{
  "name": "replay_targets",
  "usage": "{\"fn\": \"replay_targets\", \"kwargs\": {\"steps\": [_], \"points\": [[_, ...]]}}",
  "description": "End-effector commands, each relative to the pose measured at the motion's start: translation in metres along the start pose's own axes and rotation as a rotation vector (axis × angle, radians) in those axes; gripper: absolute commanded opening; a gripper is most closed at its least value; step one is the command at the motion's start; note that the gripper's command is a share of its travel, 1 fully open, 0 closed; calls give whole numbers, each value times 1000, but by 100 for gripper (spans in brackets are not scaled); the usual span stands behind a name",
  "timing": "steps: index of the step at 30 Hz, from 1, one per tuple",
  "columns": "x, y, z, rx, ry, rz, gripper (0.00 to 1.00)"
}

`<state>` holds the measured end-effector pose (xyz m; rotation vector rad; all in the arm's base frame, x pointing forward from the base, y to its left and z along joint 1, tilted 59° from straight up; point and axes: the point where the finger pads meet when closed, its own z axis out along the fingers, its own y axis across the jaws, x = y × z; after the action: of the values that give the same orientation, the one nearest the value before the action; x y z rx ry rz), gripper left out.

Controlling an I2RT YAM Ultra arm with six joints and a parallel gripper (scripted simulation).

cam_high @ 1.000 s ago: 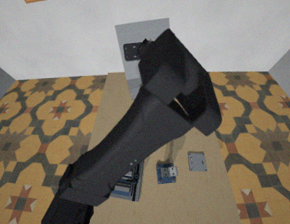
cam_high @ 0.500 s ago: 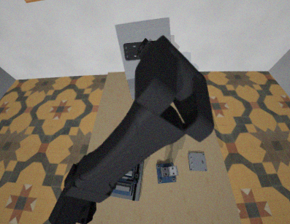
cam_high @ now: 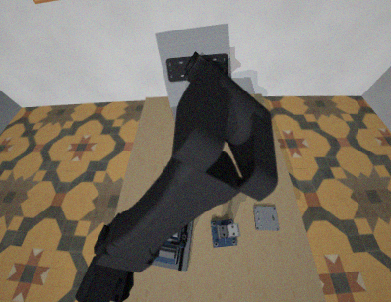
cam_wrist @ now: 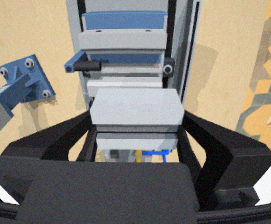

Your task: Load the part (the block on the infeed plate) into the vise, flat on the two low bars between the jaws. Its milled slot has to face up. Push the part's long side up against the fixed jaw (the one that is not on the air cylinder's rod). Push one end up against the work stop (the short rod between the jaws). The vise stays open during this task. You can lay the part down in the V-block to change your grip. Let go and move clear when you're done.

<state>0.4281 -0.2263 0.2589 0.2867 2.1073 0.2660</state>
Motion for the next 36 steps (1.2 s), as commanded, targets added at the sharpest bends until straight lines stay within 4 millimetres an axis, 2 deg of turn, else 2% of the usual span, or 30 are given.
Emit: {"fn": "replay_targets", "kwargs": {"steps": [1, 8, 9, 11, 13, 17, 22, 26, 27, 32, 34, 36], "points": [[-17, -6, 0, 24, -36, -10, 0], [-18, -8, 9, 27, -38, -8, 0], [-29, -5, -4, 39, -70, -24, 0], [-18, -6, 15, 23, -36, -10, 0], [-19, -4, 19, 20, -36, -12, 0], [-20, -11, 22, 32, -40, -5, 0], [-23, -4, 28, 21, -44, -16, 0], [-25, -11, 24, 37, -53, -10, 0], [-21, -14, 30, 36, -42, -2, 0], [-20, -7, 38, 22, -34, -7, 0], [-24, -4, 33, 24, -43, -13, 0], [-22, -11, 37, 30, -40, -5, 0]]}}
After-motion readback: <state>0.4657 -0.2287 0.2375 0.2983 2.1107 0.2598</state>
